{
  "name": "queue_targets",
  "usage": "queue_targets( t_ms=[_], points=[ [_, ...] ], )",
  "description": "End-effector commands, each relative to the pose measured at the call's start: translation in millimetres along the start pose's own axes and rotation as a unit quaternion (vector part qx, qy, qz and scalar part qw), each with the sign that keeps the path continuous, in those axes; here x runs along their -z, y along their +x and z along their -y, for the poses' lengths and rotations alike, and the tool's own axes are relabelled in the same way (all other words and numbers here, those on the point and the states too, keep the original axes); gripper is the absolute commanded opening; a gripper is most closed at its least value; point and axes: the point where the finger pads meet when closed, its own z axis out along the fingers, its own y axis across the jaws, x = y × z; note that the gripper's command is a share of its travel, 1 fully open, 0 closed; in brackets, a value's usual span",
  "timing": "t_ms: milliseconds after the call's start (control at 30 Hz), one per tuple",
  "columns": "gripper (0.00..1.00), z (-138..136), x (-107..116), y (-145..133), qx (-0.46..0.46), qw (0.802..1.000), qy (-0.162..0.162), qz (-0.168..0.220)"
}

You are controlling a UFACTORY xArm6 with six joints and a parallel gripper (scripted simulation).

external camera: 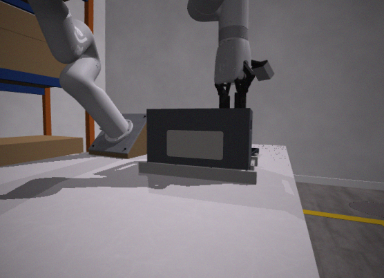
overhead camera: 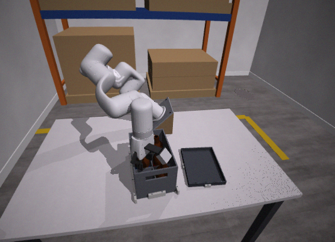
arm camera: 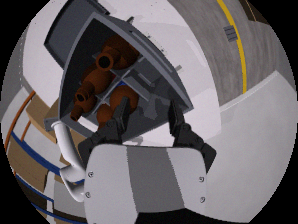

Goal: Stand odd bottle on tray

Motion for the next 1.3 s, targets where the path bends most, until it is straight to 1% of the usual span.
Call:
queue_targets(
  t_ms=[0, 233, 433, 833, 867, 1267],
  points=[
    [0.65, -1, 10, 0, -0.001, 1.000, -0.001, -0.001],
    [0.65, -1, 33, 0, -0.001, 1.000, -0.001, -0.001],
    [0.65, -1, 47, 0, -0.001, 1.000, -0.001, -0.001],
    [0.65, -1, 53, 0, -0.001, 1.000, -0.001, -0.001],
    [0.00, -1, 53, 0, -0.001, 1.000, -0.001, -0.001],
    [0.00, -1, 53, 0, -0.001, 1.000, -0.001, -0.001]
  ],
)
